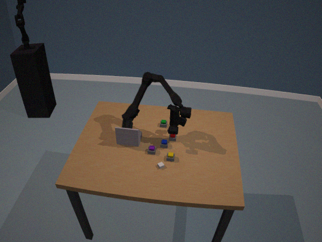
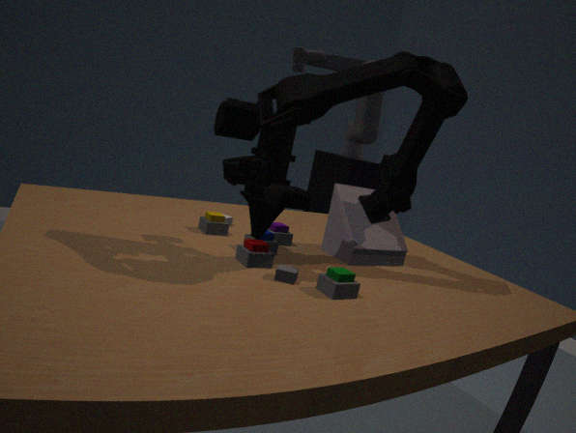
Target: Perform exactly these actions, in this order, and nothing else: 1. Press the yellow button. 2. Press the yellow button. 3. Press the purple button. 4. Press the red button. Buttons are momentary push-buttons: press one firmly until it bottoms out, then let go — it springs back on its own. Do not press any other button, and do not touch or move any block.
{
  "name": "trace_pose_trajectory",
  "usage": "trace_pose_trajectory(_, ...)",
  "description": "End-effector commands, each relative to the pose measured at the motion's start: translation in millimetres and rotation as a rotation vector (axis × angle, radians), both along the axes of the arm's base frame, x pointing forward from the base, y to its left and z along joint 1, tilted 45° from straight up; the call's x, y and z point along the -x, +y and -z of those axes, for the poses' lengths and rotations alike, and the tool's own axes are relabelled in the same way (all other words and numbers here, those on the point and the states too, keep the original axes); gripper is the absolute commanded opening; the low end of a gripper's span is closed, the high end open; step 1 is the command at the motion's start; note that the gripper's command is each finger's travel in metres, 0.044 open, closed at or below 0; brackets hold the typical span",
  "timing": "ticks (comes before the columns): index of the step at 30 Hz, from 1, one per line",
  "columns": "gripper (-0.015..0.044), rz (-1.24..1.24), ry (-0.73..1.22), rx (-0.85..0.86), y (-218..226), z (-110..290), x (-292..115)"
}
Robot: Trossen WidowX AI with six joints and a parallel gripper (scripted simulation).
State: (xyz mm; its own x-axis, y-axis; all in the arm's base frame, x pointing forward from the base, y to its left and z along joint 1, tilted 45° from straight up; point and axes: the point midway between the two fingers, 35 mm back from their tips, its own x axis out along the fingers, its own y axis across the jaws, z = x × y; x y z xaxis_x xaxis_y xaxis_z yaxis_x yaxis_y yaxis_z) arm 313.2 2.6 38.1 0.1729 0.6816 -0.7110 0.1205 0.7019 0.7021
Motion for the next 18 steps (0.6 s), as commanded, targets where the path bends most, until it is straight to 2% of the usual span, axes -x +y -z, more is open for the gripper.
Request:
trace_pose_trajectory(1, 0.002, 0.002, 0.009, -0.009, 5.8, 5.9, 1.8)
trace_pose_trajectory(18, 0.002, 0.002, 0.009, -0.009, 9.8, 9.7, 1.1)
